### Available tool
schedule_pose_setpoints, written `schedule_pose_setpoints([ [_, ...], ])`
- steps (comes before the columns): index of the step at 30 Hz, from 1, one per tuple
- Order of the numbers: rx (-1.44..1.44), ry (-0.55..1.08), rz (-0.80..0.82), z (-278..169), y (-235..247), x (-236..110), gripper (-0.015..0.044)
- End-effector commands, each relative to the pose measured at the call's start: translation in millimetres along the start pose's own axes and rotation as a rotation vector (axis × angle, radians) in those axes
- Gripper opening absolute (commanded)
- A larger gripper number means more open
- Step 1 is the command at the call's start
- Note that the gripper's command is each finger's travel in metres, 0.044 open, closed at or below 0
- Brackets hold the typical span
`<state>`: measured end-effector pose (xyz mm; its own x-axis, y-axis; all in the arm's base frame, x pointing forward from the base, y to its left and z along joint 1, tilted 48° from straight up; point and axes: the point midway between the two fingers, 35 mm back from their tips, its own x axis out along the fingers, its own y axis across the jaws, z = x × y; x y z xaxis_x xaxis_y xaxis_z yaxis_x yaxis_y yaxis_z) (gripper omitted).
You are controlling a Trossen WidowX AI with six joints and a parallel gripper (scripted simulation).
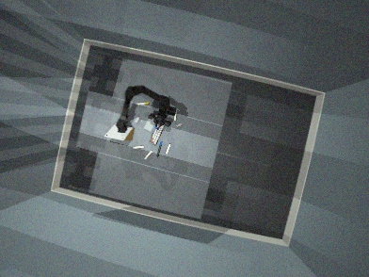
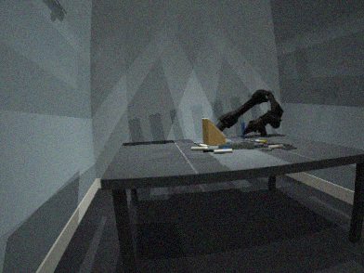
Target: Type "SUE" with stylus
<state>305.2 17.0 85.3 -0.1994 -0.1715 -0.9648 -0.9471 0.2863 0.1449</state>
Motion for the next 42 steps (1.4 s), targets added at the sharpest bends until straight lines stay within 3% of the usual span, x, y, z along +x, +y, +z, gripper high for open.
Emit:
schedule_pose_setpoints([
  [1,0.004,-0.003,0.005,3,1,2,0.0081],
  [42,0.004,-0.004,0.005,14,1,9,0.0081],
])
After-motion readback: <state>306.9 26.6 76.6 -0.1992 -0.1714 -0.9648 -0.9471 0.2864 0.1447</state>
